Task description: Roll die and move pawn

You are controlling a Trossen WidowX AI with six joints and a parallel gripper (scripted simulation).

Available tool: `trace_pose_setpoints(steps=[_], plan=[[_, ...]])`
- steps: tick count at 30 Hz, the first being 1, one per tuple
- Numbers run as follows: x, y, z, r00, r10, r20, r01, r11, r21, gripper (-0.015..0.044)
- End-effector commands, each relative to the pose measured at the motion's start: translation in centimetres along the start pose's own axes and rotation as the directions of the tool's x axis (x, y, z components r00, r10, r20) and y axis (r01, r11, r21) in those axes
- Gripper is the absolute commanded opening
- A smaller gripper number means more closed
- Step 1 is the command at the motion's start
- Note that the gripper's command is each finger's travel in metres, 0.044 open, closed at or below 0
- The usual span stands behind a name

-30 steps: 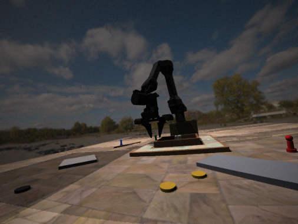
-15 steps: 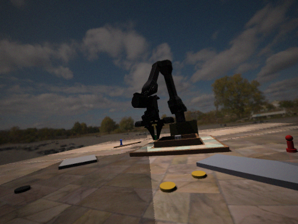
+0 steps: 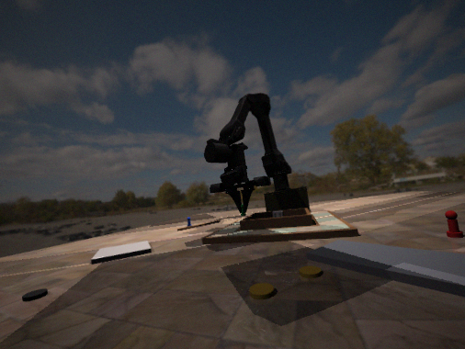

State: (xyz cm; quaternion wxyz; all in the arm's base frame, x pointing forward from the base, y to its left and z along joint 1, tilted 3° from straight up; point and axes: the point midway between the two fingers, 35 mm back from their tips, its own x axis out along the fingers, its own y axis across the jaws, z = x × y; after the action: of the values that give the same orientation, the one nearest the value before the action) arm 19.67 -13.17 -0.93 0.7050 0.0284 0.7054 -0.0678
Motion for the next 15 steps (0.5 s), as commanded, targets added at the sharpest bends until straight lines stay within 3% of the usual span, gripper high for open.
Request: trace_pose_setpoints(steps=[1,12,15], plan=[[-2.5,-0.2,0.8,1.0,-0.004,0.019,0.004,1.0,0.003,0.0],[-10.5,0.4,0.0,1.0,-0.004,0.019,0.004,1.0,0.003,0.0],[-11.0,0.5,-0.1,1.0,-0.004,0.019,0.004,1.0,0.003,0.0]])
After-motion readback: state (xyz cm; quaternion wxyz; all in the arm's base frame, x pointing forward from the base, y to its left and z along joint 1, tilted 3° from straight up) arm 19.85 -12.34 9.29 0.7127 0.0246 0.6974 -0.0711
